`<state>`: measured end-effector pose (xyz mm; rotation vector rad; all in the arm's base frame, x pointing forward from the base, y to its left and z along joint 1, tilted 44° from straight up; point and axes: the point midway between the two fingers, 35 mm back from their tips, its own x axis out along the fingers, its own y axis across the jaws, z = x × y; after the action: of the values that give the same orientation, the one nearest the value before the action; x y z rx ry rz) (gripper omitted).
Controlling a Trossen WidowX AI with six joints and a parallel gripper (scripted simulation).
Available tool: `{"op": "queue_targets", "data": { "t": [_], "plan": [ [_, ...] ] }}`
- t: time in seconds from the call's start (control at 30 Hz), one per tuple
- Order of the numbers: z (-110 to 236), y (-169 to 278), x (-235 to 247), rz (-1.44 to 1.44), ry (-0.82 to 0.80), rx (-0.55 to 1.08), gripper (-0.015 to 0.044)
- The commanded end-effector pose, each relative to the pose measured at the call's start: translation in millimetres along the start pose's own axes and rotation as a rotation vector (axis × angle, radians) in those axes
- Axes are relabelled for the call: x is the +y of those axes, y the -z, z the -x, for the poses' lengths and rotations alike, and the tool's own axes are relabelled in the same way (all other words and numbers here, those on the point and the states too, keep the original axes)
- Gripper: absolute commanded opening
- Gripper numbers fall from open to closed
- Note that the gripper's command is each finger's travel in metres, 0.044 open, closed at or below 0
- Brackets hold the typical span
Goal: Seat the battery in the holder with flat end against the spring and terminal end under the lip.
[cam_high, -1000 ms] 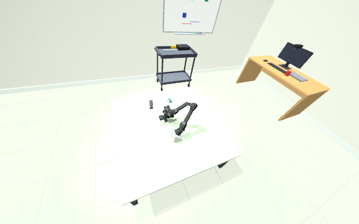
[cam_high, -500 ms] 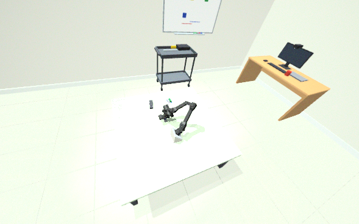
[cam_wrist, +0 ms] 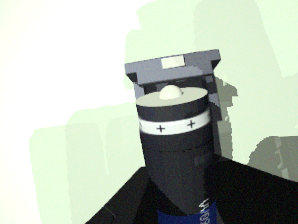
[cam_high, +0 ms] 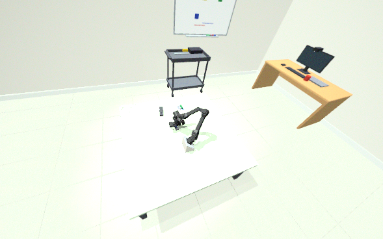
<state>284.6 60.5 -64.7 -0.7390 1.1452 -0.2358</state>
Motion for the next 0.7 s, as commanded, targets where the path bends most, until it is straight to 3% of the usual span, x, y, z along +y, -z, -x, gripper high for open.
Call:
{"op": "queue_targets", "data": {
  "t": [0.0, 0.67],
  "plan": [
    [-3.2, 5.3, 3.2, 0.007, -0.013, 0.04, 0.0081],
    [-6.1, 4.2, 2.2, 0.0, -0.015, 0.156, 0.0081]
  ]
}}
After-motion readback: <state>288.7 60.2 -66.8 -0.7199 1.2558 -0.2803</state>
